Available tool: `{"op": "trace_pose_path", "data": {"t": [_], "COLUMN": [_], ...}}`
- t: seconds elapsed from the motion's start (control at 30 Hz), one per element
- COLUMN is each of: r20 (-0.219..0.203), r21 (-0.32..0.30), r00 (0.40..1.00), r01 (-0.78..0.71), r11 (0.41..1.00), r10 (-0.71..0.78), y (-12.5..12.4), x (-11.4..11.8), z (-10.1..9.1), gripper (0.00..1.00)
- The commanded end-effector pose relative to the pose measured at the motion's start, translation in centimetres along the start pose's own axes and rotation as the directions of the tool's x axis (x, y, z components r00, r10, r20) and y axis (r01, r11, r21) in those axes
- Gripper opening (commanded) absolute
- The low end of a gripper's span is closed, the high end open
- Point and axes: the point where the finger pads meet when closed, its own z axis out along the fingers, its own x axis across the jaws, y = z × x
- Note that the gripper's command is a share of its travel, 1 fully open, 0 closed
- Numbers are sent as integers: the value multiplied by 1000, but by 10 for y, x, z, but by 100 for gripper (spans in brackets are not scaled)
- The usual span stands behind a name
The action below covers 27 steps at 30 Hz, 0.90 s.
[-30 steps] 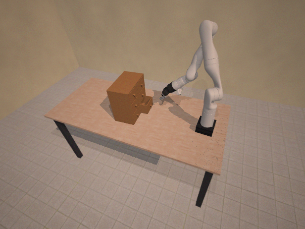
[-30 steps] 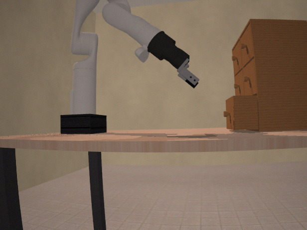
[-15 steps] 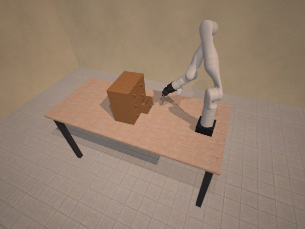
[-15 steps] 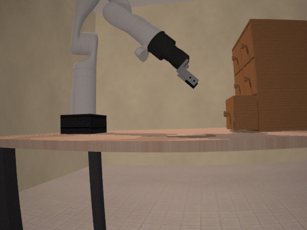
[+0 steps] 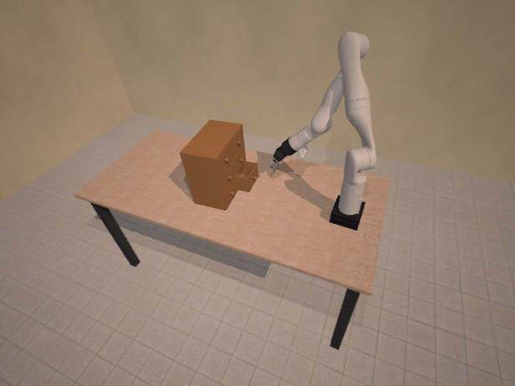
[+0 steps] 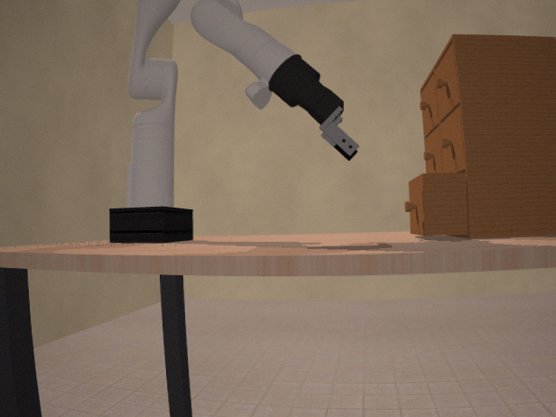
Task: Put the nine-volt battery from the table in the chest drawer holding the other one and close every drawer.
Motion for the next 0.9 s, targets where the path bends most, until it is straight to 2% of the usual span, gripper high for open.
{"op": "trace_pose_path", "data": {"t": [0.0,0.87], "r20": [5,5], "r21": [1,131], "r00": [1000,1000], "r01": [8,7], "r11": [1000,991], "r10": [-8,-7], "y": [5,9], "x": [-2,-2], "z": [-1,-5], "gripper": [100,100]}}
